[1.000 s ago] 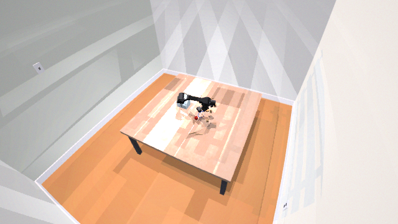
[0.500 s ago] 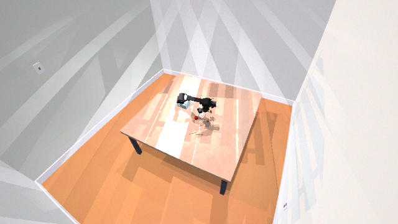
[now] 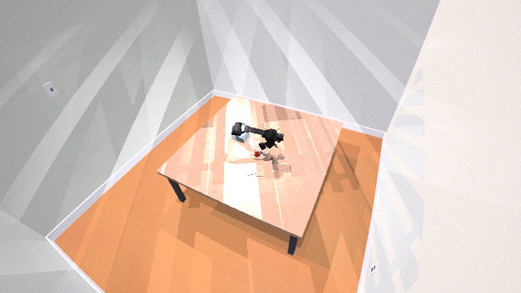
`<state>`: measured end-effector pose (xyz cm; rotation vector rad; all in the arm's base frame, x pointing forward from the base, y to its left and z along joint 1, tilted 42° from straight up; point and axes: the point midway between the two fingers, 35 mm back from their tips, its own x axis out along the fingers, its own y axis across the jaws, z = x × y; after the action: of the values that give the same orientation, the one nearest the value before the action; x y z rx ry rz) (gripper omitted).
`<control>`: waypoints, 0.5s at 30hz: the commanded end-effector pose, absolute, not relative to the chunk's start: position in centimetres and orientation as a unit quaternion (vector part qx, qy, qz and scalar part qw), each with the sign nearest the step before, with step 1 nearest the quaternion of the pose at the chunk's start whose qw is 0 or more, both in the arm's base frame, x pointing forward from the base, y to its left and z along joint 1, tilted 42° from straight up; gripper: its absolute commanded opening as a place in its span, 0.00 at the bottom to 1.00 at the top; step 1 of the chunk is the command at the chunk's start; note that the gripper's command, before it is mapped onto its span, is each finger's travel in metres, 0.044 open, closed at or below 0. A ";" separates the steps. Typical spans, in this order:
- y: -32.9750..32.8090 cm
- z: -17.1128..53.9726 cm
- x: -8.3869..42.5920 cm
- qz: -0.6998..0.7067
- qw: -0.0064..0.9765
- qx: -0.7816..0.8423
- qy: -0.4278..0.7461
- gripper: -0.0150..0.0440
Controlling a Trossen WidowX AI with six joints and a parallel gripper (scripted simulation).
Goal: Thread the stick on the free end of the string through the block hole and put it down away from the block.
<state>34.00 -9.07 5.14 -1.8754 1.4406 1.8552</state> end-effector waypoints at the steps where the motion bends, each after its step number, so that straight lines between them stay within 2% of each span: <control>1: -9.6 5.4 34.2 0.614 0.063 -0.624 0.479 0.25; 15: -10.7 6.3 35.2 0.606 0.058 -0.633 0.479 0.25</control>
<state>35.12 -10.25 6.09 -1.9128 1.4421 1.8329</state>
